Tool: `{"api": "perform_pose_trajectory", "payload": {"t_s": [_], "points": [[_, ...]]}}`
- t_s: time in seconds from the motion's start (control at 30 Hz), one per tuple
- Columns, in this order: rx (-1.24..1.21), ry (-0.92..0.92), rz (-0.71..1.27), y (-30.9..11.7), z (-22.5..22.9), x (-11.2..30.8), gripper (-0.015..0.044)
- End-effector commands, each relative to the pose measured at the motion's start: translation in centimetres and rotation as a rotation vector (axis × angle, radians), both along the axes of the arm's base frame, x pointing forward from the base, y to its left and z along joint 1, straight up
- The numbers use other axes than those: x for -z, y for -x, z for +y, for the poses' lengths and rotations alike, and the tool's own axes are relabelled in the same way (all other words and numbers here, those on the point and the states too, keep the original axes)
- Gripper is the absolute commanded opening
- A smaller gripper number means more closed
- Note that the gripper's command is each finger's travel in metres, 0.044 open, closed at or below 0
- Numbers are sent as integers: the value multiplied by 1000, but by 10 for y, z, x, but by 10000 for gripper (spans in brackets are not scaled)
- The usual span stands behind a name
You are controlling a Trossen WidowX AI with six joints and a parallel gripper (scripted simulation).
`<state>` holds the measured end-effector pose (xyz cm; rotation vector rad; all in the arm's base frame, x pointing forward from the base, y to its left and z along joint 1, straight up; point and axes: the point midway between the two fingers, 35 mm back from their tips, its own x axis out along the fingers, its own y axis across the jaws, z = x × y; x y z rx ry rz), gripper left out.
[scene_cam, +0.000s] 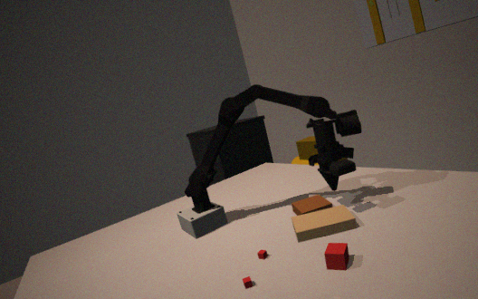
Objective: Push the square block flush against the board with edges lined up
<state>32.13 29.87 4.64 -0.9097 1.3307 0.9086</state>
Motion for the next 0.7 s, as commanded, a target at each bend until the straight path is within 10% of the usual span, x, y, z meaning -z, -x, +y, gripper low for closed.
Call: {"api": "perform_pose_trajectory", "payload": {"t_s": [0.0,0.67], "points": [[14,-4,1,-4,6,12,0],[14,-3,2,-3,-2,54,0]]}}
